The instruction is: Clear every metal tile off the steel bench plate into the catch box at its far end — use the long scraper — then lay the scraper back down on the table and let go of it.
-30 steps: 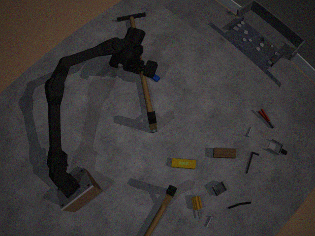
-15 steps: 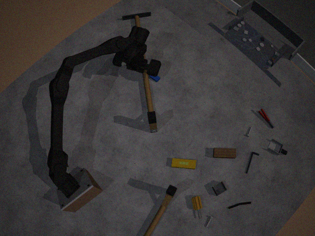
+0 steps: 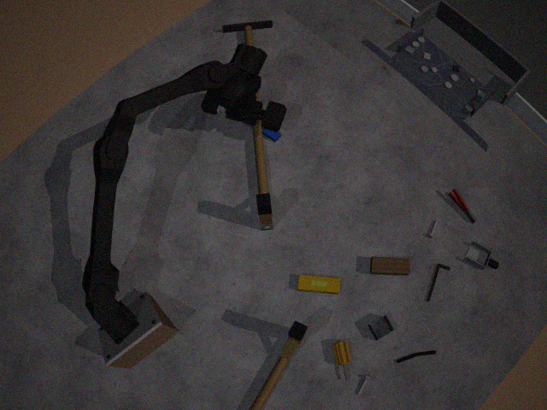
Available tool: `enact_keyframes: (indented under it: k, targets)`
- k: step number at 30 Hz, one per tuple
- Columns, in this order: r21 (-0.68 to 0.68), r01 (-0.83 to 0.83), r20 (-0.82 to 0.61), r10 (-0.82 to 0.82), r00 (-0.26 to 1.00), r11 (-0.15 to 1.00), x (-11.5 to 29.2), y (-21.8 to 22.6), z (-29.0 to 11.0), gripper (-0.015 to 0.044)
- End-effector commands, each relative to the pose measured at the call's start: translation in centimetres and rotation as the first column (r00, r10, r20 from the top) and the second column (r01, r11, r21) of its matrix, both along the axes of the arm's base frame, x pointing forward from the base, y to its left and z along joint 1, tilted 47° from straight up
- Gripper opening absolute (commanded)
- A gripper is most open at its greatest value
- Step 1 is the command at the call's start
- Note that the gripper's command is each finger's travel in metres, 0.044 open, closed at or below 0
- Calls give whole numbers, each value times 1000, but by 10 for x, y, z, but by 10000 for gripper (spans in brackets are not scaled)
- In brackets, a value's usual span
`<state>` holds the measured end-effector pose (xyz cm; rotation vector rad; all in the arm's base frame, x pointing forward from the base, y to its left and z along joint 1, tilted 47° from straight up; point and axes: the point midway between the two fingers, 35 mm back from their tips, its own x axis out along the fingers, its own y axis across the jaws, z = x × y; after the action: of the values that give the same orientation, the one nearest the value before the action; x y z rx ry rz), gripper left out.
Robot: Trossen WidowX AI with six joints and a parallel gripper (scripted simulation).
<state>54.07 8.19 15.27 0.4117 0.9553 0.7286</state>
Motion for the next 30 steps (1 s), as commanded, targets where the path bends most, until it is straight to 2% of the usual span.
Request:
enact_keyframes:
  k: [1,30]
  targets:
    - [-1,-3,3,3,1000,1000,4,-2,-3,0]
    - [-1,-2,4,2,1000,1000,24,-19,-17,0]
